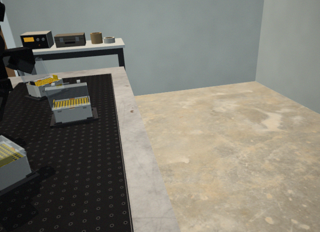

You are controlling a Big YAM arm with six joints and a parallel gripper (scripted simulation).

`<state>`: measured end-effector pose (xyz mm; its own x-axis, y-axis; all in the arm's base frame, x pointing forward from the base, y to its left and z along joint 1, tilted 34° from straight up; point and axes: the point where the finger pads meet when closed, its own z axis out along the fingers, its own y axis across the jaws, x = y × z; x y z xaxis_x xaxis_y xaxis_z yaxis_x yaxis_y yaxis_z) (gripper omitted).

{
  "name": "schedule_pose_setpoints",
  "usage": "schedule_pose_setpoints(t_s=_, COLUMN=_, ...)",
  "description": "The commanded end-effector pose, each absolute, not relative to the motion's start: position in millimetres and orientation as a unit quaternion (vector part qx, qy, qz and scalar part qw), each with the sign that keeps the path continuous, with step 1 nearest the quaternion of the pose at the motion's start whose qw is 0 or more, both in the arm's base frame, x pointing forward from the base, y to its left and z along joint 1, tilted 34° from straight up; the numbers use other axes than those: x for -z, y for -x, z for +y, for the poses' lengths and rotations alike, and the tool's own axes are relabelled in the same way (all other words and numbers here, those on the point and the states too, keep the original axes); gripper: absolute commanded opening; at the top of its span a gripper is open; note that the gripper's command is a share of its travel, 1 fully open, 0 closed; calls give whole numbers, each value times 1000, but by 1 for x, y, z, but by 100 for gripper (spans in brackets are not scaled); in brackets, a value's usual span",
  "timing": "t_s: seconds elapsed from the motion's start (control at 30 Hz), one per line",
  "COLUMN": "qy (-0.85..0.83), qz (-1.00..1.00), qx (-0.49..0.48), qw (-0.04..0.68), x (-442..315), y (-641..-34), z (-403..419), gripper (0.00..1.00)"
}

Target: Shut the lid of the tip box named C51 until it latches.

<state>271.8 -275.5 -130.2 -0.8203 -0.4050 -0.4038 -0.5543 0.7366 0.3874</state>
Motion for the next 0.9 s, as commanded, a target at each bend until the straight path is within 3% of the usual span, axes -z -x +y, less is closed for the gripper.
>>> schedule_pose_setpoints(t_s=0.0, qy=255, qz=924, qx=-241, qw=154, x=126, y=-271, z=-293, gripper=0)
schedule_pose_setpoints(t_s=0.87, qy=263, qz=926, qx=-222, qw=159, x=89, y=-274, z=-323, gripper=0)
